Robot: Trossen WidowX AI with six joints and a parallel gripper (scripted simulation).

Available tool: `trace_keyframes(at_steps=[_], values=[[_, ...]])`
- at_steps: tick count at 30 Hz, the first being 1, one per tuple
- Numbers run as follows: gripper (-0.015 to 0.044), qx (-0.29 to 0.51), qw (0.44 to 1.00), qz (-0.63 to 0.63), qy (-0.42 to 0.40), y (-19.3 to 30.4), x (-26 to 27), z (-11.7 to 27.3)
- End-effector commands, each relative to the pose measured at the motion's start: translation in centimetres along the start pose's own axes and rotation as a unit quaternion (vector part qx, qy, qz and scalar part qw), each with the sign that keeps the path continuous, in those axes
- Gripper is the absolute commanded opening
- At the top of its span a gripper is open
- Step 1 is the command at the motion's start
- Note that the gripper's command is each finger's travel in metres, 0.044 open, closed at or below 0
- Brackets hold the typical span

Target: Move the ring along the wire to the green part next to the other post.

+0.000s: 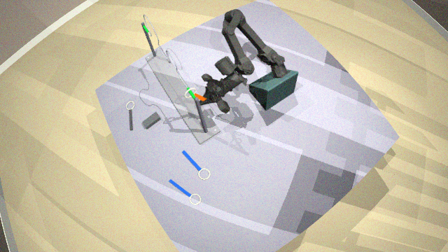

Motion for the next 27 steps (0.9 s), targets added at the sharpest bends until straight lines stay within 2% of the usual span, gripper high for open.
trace_keyframes(at_steps=[1,12,27], values=[[-0.0124,0.000,1.000,0.000,0.000,0.0,0.0,0.0],[0.0160,0.000,1.000,0.000,0.000,0.0,0.0,0.2],[0.0160,0.001,1.000,0.002,-0.002,0.1,0.1,5.0]])
Point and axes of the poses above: the point midway between the two fingers, 35 mm back from their tips, its own z axis back along the fingers, its own x axis across the jaws, y = z × x, the point moved 7 cm from there along z, back along the fingers, and after that the axes turned 10 degrees about -z, right-handed, at the moved point
